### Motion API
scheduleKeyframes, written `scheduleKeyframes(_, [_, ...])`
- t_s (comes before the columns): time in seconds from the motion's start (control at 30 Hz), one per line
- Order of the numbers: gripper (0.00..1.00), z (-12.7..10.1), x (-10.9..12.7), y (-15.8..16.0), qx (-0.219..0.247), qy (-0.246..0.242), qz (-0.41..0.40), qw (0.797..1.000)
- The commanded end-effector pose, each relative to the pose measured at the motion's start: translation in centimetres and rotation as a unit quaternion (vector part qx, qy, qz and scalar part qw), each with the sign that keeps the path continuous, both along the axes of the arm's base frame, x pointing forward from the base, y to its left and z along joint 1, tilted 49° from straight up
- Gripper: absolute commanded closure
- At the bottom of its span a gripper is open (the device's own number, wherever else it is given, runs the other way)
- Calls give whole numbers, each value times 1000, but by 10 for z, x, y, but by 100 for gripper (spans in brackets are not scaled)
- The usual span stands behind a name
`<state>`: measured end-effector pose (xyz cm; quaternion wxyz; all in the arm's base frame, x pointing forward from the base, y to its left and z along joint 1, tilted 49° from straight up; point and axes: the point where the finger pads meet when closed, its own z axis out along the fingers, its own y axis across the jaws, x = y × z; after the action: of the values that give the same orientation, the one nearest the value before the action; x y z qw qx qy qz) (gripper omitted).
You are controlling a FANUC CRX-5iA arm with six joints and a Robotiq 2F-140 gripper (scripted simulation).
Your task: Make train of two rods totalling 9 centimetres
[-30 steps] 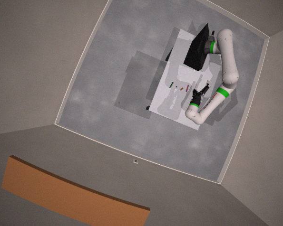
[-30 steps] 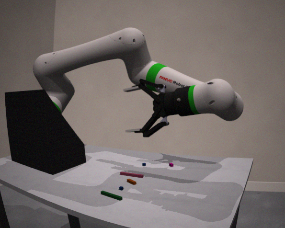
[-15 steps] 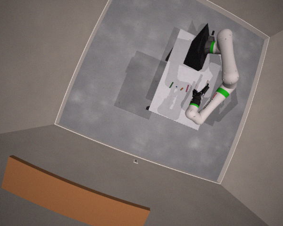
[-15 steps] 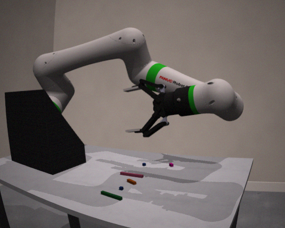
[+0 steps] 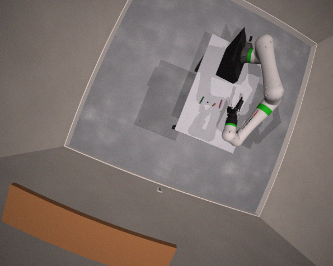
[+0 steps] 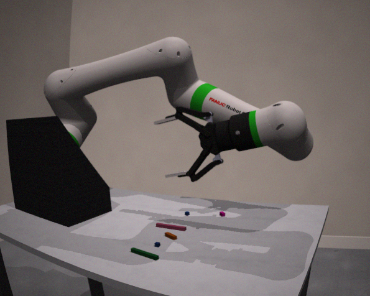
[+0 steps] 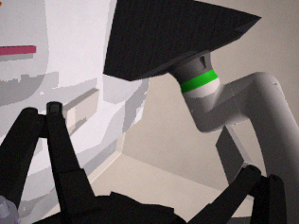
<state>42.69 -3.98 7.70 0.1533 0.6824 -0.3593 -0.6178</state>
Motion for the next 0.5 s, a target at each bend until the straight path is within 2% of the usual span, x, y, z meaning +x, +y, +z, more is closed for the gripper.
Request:
scheduleKeyframes(0.0, [0, -12, 1, 0, 42, -66, 30, 996])
scheduleKeyframes(0.1, [0, -14, 2, 0, 51, -79, 38, 995])
scheduleKeyframes(0.13, [0, -21, 2, 0, 73, -111, 50, 990])
scheduleKeyframes(0.4, [0, -42, 3, 1, 139, -209, 91, 964])
scheduleKeyframes(0.47, [0, -42, 3, 1, 139, -209, 91, 964])
